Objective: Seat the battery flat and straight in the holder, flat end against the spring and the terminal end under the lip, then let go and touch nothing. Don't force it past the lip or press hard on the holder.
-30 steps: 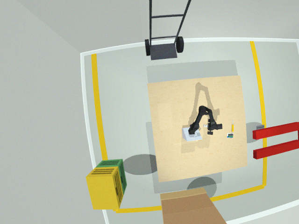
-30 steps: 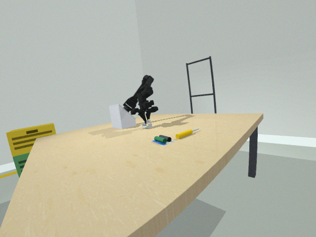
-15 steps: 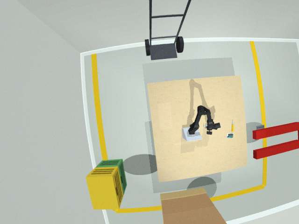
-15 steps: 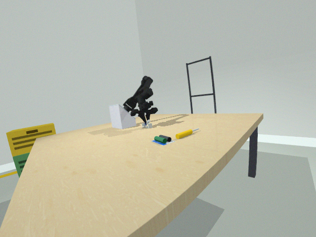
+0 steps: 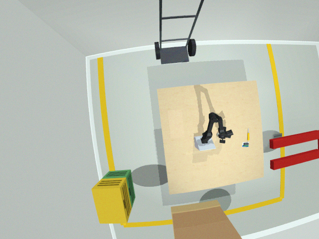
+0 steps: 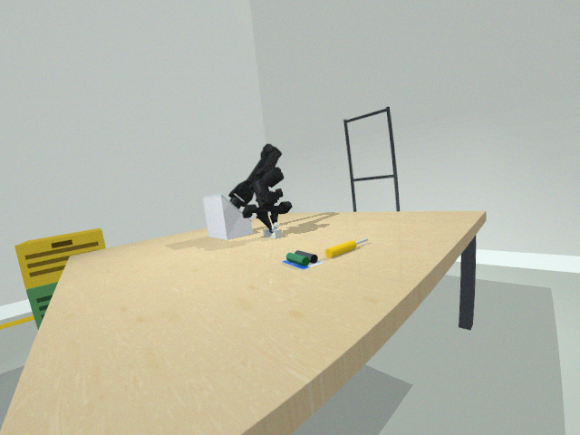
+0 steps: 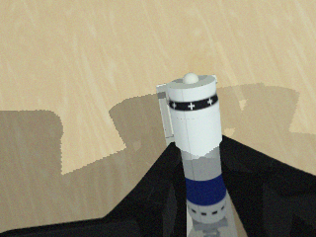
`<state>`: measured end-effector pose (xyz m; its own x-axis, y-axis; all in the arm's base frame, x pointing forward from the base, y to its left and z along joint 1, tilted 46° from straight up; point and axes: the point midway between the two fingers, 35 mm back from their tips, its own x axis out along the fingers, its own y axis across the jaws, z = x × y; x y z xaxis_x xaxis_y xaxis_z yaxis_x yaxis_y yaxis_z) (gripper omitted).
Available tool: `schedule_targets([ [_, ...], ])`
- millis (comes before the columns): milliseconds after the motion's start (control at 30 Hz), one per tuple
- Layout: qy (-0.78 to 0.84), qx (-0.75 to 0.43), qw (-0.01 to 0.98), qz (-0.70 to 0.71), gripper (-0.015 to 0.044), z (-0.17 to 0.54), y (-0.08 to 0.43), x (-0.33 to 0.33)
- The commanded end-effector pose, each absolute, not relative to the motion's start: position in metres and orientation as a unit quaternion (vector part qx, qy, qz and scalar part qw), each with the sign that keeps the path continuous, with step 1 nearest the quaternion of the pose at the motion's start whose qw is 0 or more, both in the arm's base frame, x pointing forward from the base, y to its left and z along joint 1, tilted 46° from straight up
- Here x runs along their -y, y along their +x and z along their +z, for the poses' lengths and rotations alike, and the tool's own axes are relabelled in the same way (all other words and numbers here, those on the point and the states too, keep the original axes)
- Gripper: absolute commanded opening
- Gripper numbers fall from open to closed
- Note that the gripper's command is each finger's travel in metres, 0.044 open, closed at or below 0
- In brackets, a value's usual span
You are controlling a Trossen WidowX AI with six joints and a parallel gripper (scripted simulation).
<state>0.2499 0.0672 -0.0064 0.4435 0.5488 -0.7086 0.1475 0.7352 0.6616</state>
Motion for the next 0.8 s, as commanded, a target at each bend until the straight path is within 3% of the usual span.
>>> schedule_targets([
  [0,0.344,-0.504,0.783,0.122,0.0059,-0.007,0.247,-0.068],
  [767,0.344,-0.504,0.783,0.121,0.0059,-0.008,0.231,-0.071],
])
